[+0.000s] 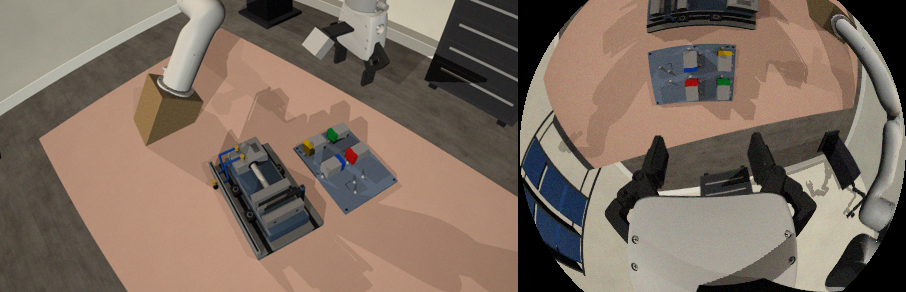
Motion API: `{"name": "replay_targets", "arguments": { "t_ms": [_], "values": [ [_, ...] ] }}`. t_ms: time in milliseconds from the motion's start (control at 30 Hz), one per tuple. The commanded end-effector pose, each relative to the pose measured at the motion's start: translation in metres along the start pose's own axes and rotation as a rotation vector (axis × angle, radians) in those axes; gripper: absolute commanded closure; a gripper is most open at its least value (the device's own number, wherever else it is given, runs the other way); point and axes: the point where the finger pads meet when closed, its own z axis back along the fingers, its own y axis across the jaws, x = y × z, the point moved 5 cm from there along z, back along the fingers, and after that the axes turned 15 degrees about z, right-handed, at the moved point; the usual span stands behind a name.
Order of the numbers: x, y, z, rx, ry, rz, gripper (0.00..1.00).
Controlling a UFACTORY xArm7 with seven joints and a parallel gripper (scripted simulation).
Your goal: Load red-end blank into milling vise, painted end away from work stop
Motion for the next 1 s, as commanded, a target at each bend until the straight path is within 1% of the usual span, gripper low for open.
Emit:
{"name": "replay_targets", "arguments": {
  "t_ms": [0, 400, 733, 967],
  "values": [
    [-0.001, -0.001, 0.002, -0.004, 0.0, -0.001, 0.0],
    [-0.001, -0.002, 0.001, -0.004, 0.0, -0.001, 0.0],
    [-0.06, 0.002, 0.001, -0.004, 0.0, -0.001, 0.0],
    [-0.06, 0.002, 0.001, -0.004, 0.0, -0.001, 0.0]
  ]
}}
